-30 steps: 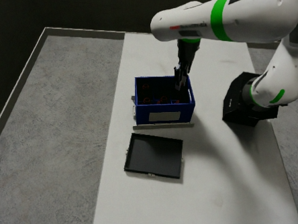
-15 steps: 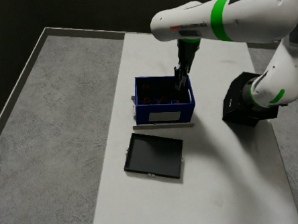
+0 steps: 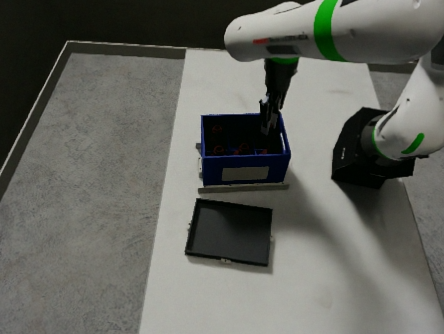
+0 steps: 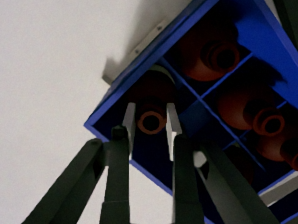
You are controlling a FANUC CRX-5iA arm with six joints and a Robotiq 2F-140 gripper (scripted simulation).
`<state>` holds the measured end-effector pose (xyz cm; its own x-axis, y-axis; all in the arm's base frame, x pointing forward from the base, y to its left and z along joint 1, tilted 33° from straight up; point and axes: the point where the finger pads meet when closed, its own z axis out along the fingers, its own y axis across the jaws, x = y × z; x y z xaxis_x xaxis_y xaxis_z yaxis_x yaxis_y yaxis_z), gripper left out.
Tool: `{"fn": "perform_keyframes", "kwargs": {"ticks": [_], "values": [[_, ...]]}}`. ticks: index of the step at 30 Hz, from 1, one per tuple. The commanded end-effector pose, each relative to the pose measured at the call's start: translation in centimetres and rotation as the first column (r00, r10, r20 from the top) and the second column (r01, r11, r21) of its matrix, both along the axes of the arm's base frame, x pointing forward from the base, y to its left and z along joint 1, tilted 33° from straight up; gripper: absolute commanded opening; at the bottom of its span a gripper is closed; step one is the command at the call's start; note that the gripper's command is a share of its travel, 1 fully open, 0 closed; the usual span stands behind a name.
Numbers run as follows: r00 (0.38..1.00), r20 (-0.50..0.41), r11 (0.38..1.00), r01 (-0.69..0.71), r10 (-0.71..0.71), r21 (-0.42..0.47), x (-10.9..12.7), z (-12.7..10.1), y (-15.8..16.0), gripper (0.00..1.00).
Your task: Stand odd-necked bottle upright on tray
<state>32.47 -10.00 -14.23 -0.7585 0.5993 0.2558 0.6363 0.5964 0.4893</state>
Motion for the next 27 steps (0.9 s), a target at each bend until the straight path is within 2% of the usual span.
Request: {"fn": "perform_keyframes", "kwargs": {"ticks": [1, 6, 7, 27], "values": [[1.0, 0.001, 1.0, 0.0, 0.0, -0.001, 0.02, 0.02, -0.06, 0.1], [1.0, 0.001, 1.0, 0.0, 0.0, -0.001, 0.02, 0.02, -0.06, 0.1], [1.0, 0.001, 1.0, 0.0, 0.0, -0.001, 0.02, 0.02, -0.06, 0.44], [1.0, 0.001, 1.0, 0.0, 0.0, -0.001, 0.02, 0.02, -0.06, 0.44]]}}
